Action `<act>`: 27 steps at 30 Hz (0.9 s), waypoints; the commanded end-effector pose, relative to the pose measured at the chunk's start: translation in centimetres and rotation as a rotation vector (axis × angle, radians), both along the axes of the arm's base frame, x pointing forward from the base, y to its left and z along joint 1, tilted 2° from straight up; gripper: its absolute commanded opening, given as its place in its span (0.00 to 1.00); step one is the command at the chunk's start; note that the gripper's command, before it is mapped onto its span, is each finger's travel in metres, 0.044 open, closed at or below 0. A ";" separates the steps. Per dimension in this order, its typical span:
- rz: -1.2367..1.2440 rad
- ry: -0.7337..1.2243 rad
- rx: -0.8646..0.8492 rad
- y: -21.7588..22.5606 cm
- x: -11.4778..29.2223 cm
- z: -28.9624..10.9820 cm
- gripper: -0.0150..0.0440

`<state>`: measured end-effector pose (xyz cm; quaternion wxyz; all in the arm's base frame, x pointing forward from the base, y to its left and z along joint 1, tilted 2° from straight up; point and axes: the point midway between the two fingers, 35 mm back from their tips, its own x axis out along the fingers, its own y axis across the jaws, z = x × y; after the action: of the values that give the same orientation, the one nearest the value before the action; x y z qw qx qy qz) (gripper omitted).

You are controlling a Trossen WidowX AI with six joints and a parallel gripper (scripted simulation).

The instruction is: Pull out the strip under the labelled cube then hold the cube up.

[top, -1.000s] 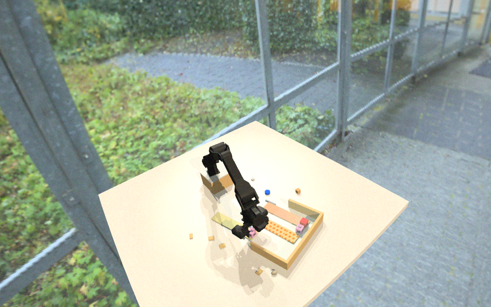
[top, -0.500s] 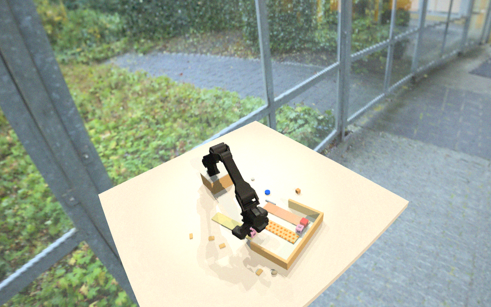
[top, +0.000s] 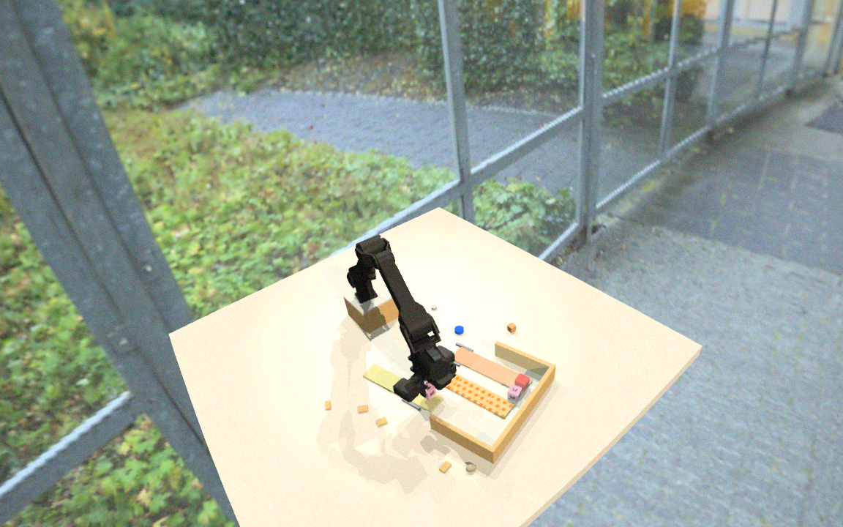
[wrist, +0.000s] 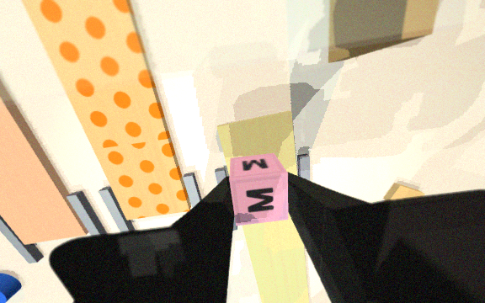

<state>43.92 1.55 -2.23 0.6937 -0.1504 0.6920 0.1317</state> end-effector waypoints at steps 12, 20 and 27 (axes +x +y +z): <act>-0.004 -0.005 0.003 -0.1 -3.8 2.6 0.25; -0.005 -0.003 0.003 -0.1 -6.2 2.7 0.25; -0.005 -0.001 0.003 -0.2 -8.5 2.7 0.25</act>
<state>36.42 1.34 0.28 0.6919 -0.1498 0.6939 0.1317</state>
